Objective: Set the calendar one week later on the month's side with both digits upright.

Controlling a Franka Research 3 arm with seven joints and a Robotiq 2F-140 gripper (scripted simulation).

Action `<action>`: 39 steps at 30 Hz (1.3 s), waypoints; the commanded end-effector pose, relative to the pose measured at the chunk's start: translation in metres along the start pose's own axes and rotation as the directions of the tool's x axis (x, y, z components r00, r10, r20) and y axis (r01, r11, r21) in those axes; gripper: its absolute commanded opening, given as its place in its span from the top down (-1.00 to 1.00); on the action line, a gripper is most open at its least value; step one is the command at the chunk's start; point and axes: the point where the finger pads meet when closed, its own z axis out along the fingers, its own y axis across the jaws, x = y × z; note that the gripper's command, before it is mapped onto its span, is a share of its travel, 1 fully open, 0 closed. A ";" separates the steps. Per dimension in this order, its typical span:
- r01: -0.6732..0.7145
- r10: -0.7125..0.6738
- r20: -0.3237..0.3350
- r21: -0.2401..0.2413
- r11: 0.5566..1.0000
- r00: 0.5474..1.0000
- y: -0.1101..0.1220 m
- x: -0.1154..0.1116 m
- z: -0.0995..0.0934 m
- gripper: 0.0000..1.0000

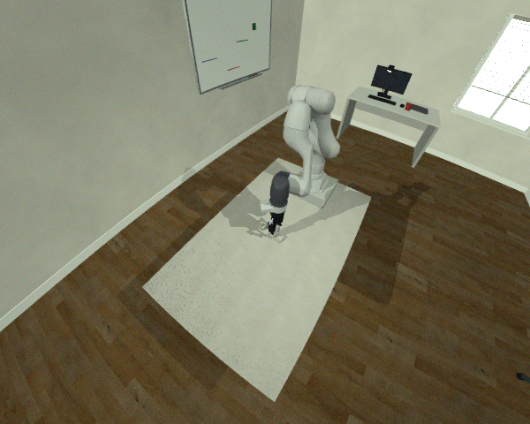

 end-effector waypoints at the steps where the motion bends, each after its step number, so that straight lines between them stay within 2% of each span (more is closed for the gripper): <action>1: -0.004 0.004 0.000 0.005 1.000 1.000 -0.002 0.000 -0.001 0.44; 16: -0.004 0.004 0.000 0.005 1.000 1.000 -0.002 0.000 -0.001 0.44; 17: -0.004 0.004 0.000 0.005 1.000 1.000 -0.002 0.000 -0.001 0.68; 39: -0.004 0.004 0.000 0.005 1.000 1.000 -0.002 0.000 -0.001 0.68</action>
